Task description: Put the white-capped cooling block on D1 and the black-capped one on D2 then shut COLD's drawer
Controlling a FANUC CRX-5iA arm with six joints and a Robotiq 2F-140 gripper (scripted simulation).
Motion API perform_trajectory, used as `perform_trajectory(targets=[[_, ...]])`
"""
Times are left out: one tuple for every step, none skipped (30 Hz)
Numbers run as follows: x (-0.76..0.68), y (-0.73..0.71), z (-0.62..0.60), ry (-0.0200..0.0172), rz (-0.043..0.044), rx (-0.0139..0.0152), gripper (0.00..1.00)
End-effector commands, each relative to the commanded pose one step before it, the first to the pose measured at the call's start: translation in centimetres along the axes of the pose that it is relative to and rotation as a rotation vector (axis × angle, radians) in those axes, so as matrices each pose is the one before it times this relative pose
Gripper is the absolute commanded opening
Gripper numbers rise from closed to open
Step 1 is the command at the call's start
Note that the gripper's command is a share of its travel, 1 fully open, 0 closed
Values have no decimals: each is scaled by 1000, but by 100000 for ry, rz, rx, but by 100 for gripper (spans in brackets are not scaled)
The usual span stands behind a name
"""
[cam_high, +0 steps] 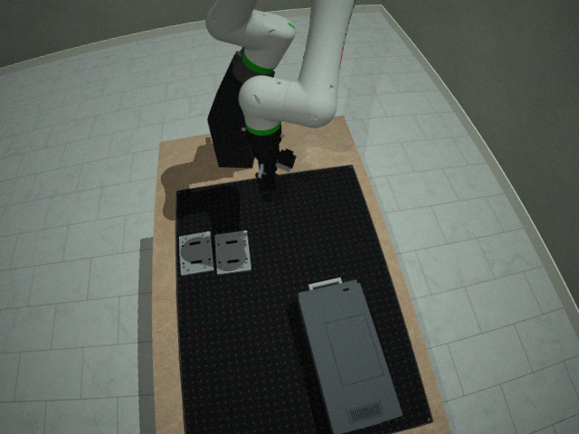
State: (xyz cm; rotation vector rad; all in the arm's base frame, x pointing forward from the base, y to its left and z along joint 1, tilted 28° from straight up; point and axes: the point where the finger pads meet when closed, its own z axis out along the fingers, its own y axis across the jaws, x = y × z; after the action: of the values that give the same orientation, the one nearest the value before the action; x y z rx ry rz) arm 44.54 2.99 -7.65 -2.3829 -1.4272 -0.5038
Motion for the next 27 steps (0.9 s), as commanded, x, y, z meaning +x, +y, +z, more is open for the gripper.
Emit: perform_trajectory(targets=[[4, 76, -61, 1082, -14857, -84, 34], [0, 0, 0, 0, -2667, 0, 34], [0, 0, 0, 0, -2667, 0, 34], [0, 0, 0, 0, -2667, 0, 34], [0, 0, 0, 0, 0, 0, 34], [0, 0, 0, 0, 0, 0, 34], [-2, 0, 0, 1, -2667, 0, 34], [0, 0, 0, 0, -2667, 0, 34], [0, 0, 0, 0, -2667, 0, 34], [0, 0, 0, 0, -2667, 0, 34], [0, 0, 0, 0, -2667, 0, 34], [0, 0, 0, 0, -2667, 0, 34], [0, 0, 0, 0, -2667, 0, 34], [0, 0, 0, 0, -2667, 0, 34], [0, 0, 0, 0, -2667, 0, 34], [0, 0, 0, 0, -2495, 0, 34], [-1, 0, 0, 0, 0, 0, 34], [-1, 0, 0, 0, 0, 0, 34], [-1, 0, 0, 0, 0, 0, 34], [-1, 0, 0, 0, 0, 0, 34], [-1, 0, 0, 0, 0, 0, 34], [0, 0, 0, 0, 0, 0, 34], [0, 0, 0, 0, 0, 0, 34], [-1, 0, 0, 1, 0, 0, 34], [7, 2, -2, -5, 2, 0, 34], [-3, -1, 1, 2, -1, 0, 34], [-2, 0, 0, 1, 0, 0, 34]])
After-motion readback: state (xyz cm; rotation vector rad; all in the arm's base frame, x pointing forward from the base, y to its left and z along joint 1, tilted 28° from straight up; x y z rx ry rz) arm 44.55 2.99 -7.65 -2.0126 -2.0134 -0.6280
